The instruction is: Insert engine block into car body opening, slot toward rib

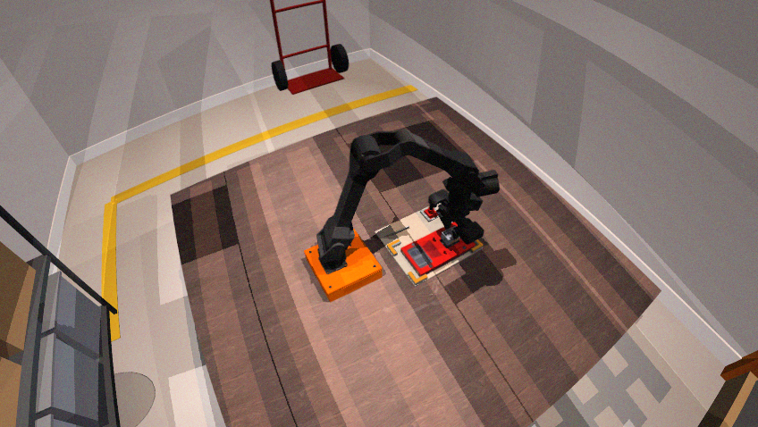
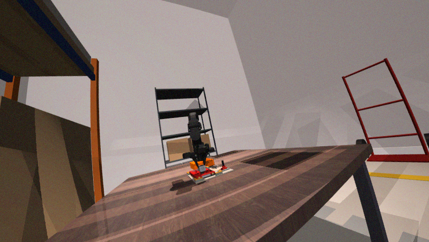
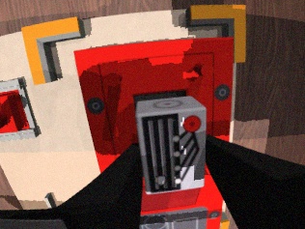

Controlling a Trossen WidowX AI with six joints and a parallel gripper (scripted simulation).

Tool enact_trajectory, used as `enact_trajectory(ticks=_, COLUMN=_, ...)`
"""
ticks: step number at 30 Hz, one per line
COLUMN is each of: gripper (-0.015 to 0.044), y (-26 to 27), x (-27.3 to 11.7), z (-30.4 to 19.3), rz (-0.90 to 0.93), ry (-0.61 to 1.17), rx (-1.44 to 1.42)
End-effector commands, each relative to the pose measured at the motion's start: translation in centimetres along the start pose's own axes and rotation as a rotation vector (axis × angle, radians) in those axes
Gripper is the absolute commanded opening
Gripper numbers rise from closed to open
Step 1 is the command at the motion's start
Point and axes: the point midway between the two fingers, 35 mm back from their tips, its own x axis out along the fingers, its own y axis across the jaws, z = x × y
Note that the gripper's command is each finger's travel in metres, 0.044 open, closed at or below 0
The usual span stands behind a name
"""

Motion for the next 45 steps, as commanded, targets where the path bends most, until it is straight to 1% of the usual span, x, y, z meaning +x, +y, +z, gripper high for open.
enact_trajectory(ticks=1, gripper=0.0158, y=0.10, x=0.26, z=0.02, rz=0.007, ry=0.002, rx=0.001)
enact_trajectory(ticks=45, gripper=0.0158, y=0.13, x=1.01, z=0.03, rz=0.007, ry=0.002, rx=0.002)
